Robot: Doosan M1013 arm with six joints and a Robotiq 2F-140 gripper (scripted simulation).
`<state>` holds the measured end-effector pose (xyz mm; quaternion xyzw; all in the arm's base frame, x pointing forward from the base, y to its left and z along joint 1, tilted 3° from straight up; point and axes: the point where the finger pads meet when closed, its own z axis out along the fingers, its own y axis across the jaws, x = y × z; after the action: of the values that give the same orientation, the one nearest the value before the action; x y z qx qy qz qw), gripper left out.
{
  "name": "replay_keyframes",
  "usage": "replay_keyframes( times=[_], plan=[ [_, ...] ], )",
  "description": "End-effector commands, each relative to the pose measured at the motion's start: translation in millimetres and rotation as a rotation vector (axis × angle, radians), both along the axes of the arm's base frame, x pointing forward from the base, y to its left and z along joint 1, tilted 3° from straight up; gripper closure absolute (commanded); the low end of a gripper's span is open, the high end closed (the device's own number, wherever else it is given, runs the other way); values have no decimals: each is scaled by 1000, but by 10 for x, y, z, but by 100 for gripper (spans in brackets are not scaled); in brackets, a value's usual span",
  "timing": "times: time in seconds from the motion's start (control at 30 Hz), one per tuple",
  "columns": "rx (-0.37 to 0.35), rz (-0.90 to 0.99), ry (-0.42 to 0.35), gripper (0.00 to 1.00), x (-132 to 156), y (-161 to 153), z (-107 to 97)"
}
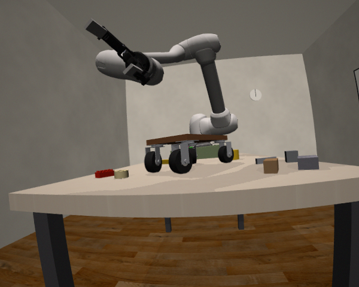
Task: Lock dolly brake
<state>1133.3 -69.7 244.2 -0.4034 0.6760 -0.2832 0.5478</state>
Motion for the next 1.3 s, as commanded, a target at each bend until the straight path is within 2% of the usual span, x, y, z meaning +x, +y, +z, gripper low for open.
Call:
replay_keyframes(
  times=[0.0, 0.53, 0.57, 0.7, 0.8, 0.87, 0.97, 1.0, 1.03, 1.1, 1.17, 1.2, 1.23, 1.27],
  plan=[
    [0, 0, 0, 0, 0, 0, 3],
    [0, 0, 0, 0, 0, 0, 3],
    [0, 0, 0, 100, 0, 0, 3],
    [-32, 21, -4, 100, -28, 52, 31],
    [-117, 78, -13, 100, -108, 195, 101],
    [-212, 143, -24, 100, -206, 357, 169],
    [-413, 284, -53, 100, -448, 704, 278],
    [-413, 284, -53, 100, -448, 704, 278],
    [-494, 343, -66, 100, -559, 844, 308],
    [-494, 343, -66, 100, -559, 844, 308],
    [-675, 479, -98, 100, -839, 1152, 344],
    [-675, 479, -98, 100, -839, 1152, 344],
    [-766, 550, -117, 100, -1009, 1312, 346],
    [-772, 555, -118, 100, -1009, 1312, 346]
  ],
)
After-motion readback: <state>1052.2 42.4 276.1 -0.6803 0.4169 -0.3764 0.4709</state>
